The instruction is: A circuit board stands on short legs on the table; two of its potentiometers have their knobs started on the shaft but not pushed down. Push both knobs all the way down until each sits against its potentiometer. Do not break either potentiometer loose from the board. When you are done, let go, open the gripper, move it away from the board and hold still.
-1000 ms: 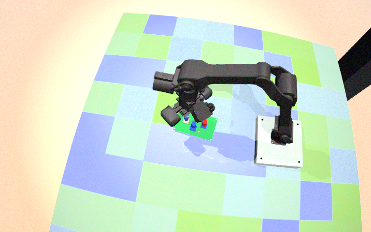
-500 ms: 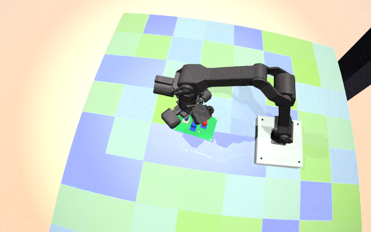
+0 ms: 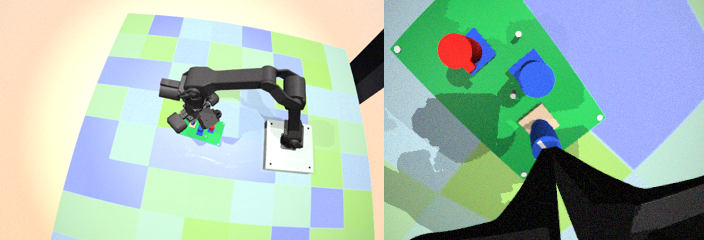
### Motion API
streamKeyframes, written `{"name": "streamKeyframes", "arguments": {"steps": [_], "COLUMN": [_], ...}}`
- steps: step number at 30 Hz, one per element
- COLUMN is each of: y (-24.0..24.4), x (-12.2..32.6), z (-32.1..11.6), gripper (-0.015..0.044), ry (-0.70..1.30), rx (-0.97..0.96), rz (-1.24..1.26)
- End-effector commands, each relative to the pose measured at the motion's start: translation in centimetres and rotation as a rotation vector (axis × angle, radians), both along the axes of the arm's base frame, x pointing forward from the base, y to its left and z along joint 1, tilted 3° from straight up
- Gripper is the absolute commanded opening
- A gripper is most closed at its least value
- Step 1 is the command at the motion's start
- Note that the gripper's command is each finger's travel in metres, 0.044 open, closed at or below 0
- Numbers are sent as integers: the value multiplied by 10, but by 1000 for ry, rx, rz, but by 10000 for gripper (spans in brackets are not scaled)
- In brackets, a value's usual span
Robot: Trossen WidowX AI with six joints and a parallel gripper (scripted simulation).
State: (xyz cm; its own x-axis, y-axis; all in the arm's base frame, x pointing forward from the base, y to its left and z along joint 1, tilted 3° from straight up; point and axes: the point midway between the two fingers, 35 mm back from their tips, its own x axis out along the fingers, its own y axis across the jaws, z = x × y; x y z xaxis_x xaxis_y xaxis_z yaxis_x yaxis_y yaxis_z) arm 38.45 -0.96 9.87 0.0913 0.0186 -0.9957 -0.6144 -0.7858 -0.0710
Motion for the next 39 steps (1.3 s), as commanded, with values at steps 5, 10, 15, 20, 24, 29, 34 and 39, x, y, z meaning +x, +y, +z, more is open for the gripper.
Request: {"name": "streamKeyframes", "arguments": {"steps": [5,10,15,20,24,29,34,39], "y": [0,0,0,0,0,0,0,0], "x": [-1,0,0,0,0,0,0,0], "z": [-3,-5,-6,-7,-5,-5,-5,-7], "gripper": [0,0,0,0,0,0,0,0], "ry": [3,3,3,3,3,3,3,3], "rx": [-4,-4,-4,-4,-4,-4,-4,-4], "rz": [5,5,5,5,5,5,5,5]}}
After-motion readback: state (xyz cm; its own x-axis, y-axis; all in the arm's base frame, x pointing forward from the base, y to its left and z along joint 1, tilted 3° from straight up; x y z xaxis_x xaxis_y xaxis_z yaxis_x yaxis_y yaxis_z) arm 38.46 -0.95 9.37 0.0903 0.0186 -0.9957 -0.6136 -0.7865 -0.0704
